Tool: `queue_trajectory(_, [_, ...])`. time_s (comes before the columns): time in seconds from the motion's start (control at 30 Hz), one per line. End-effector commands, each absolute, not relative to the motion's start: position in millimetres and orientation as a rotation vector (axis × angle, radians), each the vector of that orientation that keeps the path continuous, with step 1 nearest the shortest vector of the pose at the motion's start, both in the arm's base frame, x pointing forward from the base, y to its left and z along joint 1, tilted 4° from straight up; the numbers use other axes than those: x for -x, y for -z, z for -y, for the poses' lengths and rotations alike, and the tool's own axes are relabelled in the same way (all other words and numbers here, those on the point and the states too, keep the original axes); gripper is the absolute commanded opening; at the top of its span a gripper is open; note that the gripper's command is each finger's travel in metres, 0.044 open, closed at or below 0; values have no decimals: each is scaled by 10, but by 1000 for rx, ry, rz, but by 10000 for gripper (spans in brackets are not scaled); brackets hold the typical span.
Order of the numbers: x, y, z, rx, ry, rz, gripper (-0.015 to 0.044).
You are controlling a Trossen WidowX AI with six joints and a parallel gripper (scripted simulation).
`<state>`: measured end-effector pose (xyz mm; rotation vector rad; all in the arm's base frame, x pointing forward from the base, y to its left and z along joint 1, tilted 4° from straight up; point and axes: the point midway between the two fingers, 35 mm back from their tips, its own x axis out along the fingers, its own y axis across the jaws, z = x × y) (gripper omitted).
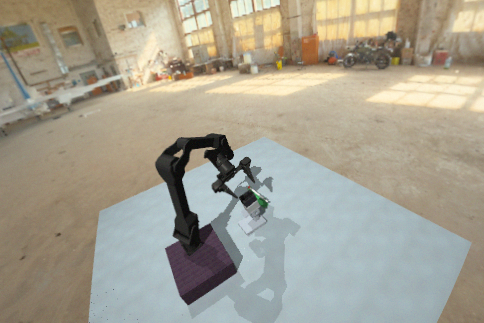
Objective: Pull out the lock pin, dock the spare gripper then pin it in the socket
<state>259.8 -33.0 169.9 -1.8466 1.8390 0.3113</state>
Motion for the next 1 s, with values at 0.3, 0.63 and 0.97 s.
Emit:
queue_trajectory(0.3, [-2605, -1729, 115, 1864, -330, -1754, 361])
queue_trajectory(0.63, [-2394, -1702, -974, 1892, -463, -1412, 180])
queue_trajectory(0.97, [-3204, -1302, -849, 1593, -769, -1554, 180])
